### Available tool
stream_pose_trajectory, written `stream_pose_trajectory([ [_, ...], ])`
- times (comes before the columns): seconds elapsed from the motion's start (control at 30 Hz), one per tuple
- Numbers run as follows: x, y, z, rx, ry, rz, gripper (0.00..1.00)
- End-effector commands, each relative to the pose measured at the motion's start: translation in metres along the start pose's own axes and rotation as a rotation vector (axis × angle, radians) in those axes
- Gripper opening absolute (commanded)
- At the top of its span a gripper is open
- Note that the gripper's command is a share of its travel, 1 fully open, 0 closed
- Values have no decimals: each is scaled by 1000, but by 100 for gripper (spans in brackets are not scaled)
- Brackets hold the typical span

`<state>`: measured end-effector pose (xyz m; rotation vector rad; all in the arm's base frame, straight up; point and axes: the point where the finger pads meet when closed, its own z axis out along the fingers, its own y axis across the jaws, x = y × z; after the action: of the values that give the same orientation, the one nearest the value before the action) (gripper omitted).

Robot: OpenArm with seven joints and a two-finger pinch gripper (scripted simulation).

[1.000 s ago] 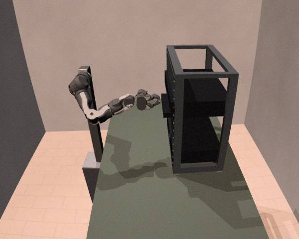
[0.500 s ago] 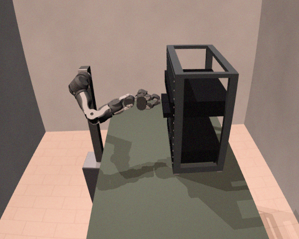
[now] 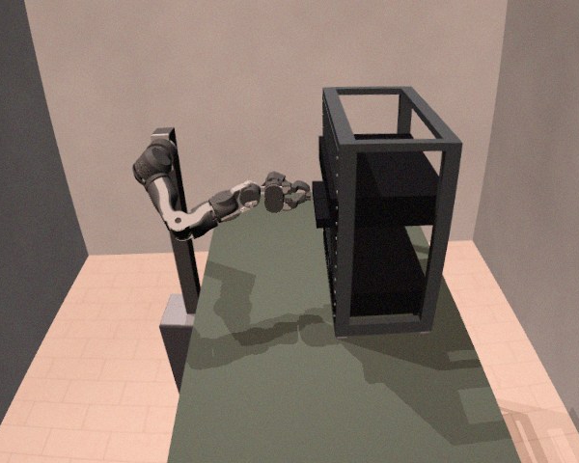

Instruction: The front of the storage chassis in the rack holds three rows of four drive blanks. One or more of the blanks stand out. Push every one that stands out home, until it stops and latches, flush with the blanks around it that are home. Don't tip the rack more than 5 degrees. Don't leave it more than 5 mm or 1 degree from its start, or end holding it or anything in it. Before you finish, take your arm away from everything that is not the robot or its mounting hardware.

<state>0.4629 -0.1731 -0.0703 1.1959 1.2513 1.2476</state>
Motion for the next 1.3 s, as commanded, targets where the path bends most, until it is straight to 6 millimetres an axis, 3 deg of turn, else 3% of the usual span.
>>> stream_pose_trajectory([
  [0.0,1,4,0,-7,3,-1,0],
  [1.27,2,3,20,-5,3,-1,0],
])
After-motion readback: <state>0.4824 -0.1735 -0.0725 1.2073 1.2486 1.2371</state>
